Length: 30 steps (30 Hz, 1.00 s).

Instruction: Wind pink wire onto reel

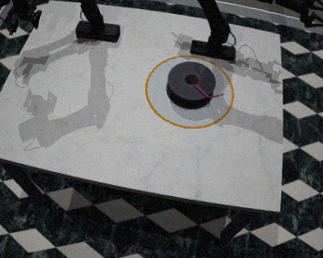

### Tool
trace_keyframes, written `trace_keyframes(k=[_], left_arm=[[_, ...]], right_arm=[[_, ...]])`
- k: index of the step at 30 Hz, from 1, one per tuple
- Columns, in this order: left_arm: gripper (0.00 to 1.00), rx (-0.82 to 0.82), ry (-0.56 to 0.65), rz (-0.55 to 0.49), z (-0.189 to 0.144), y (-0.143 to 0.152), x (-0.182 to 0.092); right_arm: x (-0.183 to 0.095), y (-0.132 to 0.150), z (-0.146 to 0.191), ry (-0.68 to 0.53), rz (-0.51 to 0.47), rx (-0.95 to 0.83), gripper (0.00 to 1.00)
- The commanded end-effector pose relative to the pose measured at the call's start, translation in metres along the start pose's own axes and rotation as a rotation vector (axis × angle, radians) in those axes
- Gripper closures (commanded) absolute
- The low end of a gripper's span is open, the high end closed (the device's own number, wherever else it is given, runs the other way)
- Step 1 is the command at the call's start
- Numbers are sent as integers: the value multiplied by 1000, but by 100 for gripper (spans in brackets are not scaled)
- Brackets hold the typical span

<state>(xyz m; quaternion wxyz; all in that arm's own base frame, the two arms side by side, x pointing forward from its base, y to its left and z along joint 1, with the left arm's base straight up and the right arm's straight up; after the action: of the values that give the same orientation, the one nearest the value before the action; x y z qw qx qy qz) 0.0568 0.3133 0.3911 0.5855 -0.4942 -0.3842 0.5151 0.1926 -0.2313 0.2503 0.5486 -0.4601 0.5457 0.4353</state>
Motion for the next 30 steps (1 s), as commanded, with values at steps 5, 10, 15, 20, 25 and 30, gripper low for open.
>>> trace_keyframes(k=[5, 10, 15, 20, 25, 30], left_arm=[[0, -9, -11, -59, 5, -15, -8], [7, -9, -11, -59, 5, -15, -8], [40, -9, -11, -59, 5, -15, -8], [73, -9, -11, -59, 5, -15, -8], [100, -9, -11, -59, 5, -15, -8], [100, -9, -4, -60, 3, -15, -8]], right_arm=[[-15, -3, 3, 31, -34, 6, 0], [-16, -3, 4, 33, -37, 6, 0], [-16, -3, 4, 33, -37, 6, 0], [-16, -3, 4, 33, -37, 6, 0], [-16, -3, 4, 33, -37, 6, 0], [-16, -3, 4, 33, -37, 6, 0]])
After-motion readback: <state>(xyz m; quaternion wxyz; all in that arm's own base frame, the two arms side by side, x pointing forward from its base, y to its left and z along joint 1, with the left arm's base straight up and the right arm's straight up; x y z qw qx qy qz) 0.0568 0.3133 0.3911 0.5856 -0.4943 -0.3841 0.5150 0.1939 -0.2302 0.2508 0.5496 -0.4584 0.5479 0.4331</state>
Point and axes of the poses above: on each arm, the point where the finger pads meet when closed, its own x axis out along the fingers, its own z axis across the jaws, y = z × x, the point moved 7 cm from there along -x, back along the fingers, and after that the axes turned 12 degrees about x, right-handed, at the moved point
